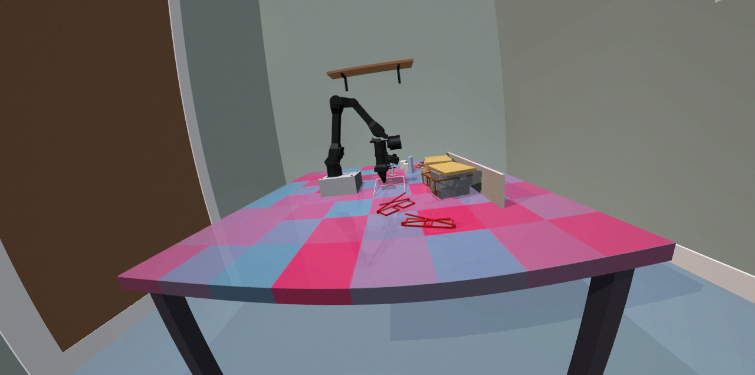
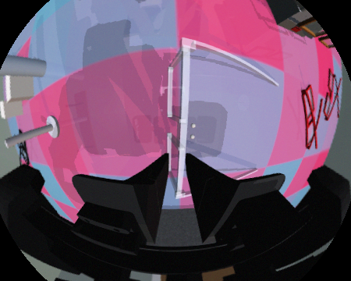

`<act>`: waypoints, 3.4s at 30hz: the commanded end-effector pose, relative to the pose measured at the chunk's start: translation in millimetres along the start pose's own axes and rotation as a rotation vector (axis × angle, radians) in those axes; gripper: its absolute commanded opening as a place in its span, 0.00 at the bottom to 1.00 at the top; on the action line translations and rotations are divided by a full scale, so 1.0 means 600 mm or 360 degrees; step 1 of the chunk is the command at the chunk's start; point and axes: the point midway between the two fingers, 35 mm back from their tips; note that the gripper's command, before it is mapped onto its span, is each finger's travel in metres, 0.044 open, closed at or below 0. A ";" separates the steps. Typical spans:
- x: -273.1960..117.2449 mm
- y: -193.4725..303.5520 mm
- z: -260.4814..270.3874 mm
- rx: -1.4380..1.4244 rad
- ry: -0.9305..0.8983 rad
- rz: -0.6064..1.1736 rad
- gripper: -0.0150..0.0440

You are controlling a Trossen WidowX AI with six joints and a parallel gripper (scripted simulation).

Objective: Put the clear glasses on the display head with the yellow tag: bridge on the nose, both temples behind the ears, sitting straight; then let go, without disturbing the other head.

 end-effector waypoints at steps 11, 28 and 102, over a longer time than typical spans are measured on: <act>-0.005 0.001 -0.005 0.0002 -0.0001 -0.0001 0.44; -0.029 0.004 -0.015 0.0007 -0.0006 0.0000 0.44; 0.001 0.001 -0.014 -0.0009 0.0001 0.0000 0.48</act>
Point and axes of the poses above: the point midway between the two fingers, 35 mm back from their tips, its own x axis out along the fingers, its own z axis across the jaws, y = z × x, and after that the axes turned 13 degrees about -x, right-handed
